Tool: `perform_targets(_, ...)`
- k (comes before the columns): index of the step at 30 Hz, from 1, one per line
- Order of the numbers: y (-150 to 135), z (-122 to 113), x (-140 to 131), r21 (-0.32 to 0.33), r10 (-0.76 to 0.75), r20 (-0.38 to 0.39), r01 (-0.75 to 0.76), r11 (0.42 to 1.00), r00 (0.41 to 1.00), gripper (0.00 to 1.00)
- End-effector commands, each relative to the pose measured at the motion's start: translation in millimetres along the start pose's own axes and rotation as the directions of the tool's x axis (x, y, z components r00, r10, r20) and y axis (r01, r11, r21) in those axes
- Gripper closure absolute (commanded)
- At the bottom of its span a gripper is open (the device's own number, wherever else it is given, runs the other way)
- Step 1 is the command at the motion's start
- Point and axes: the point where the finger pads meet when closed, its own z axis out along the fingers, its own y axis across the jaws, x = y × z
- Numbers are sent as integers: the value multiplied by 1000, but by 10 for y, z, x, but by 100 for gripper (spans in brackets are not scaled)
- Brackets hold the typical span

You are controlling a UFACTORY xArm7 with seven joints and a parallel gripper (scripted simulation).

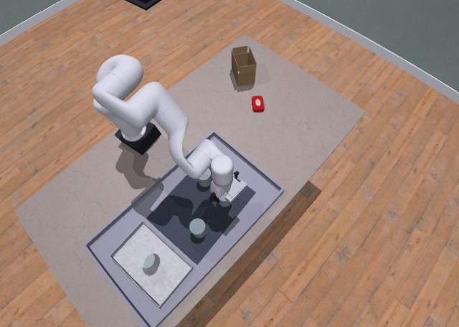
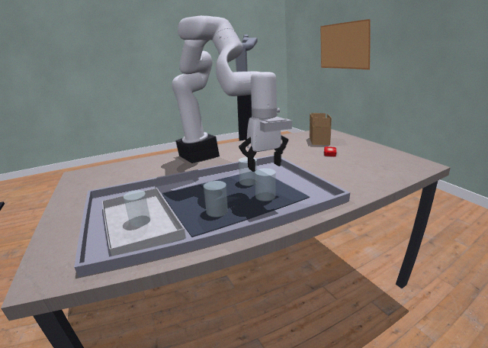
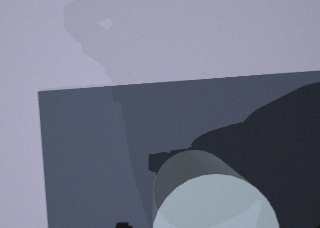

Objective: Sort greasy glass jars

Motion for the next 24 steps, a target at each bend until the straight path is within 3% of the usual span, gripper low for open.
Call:
perform_targets(1,-5,-13,15,1,0,-4,0,1000,1000,0)
perform_targets(24,-5,407,16,1,0,-4,0,1000,1000,0)
